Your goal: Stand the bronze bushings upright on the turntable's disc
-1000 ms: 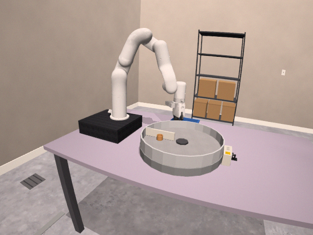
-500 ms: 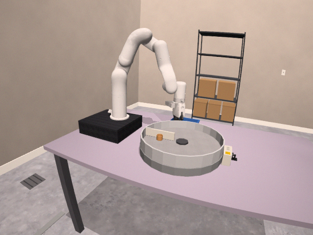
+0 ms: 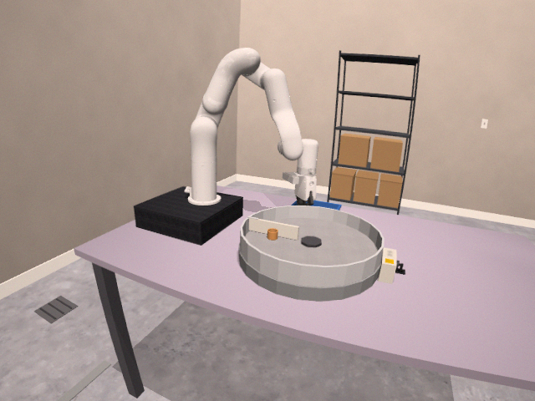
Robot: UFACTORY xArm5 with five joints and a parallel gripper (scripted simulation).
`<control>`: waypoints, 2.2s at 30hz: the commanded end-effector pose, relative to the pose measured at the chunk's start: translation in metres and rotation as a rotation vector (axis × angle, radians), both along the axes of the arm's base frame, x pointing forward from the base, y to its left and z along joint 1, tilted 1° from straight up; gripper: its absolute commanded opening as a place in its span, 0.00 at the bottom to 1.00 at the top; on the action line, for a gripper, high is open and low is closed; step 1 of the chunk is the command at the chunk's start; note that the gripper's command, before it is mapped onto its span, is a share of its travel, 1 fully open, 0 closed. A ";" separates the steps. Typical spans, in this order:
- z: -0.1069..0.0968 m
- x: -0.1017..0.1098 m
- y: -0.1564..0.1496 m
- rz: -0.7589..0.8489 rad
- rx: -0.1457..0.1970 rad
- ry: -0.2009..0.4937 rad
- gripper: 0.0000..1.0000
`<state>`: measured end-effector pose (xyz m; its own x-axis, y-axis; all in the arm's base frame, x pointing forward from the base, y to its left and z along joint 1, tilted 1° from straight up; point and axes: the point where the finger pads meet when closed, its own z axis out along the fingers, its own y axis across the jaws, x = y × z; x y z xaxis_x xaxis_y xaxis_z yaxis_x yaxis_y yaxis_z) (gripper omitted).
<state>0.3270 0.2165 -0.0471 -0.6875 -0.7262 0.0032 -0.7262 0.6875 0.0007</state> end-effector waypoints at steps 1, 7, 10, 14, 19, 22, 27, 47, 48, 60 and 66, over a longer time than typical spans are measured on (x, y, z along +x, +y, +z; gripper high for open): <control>0.001 0.001 0.001 0.000 0.001 -0.002 0.00; 0.004 0.001 0.001 0.000 0.001 -0.002 0.00; 0.009 0.001 0.001 0.000 0.002 -0.002 0.00; 0.016 0.001 0.000 0.000 0.002 -0.002 0.00; 0.030 0.001 0.000 0.000 0.002 -0.002 0.00; 0.044 0.001 0.000 0.000 0.002 -0.002 0.00; 0.068 0.001 0.000 0.000 0.002 -0.002 0.00; 0.123 0.000 0.000 0.000 0.002 -0.002 0.00; 0.123 0.000 0.000 0.000 0.002 -0.002 0.00; 0.124 0.000 0.000 0.000 0.002 -0.002 0.00; 0.124 0.000 -0.001 0.000 0.002 -0.002 0.00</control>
